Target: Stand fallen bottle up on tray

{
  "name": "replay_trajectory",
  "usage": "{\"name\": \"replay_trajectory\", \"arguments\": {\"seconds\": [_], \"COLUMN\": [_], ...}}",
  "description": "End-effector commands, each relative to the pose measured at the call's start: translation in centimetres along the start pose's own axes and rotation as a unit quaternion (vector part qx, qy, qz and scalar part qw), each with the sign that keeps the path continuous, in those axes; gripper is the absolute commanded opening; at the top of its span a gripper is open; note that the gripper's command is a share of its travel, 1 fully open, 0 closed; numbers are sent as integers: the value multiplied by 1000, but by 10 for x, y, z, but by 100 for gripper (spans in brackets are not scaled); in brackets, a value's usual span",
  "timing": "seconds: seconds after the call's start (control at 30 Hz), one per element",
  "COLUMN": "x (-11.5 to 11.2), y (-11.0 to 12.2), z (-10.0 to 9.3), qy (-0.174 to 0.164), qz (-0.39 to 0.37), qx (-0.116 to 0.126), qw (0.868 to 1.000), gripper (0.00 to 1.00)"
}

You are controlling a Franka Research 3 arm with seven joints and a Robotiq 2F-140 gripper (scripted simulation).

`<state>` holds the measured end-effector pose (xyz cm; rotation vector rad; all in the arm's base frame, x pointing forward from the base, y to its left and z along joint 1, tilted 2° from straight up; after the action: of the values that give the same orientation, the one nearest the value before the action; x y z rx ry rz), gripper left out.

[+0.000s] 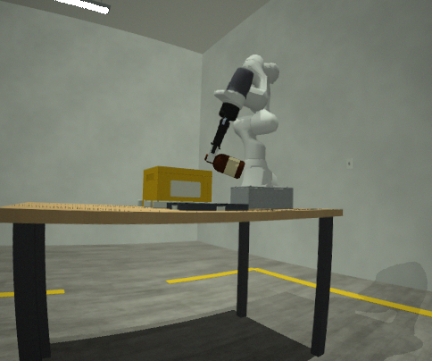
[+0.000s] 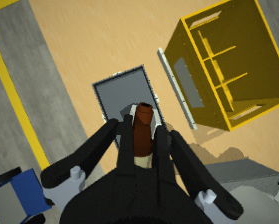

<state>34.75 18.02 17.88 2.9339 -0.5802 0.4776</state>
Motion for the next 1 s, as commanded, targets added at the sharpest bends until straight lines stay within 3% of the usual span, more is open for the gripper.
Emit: {"name": "replay_trajectory", "arguments": {"seconds": [0.0,0.97], "x": [2,-1], "y": [-1,-2], "z": [-2,-2], "qy": [3,15], "qz": [3,4], "qx": [3,-1], "qw": [1000,1000], "gripper": [0,0]}}
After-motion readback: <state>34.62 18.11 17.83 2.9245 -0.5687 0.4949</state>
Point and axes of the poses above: the point where the finger pads meet when closed, its own z axis out along the fingers, its own y axis across the jaws, x = y × z, the point moved 7 cm from there along -z, back along the fingers, and after that the axes turned 12 degrees about -z, right-handed, at the moved point
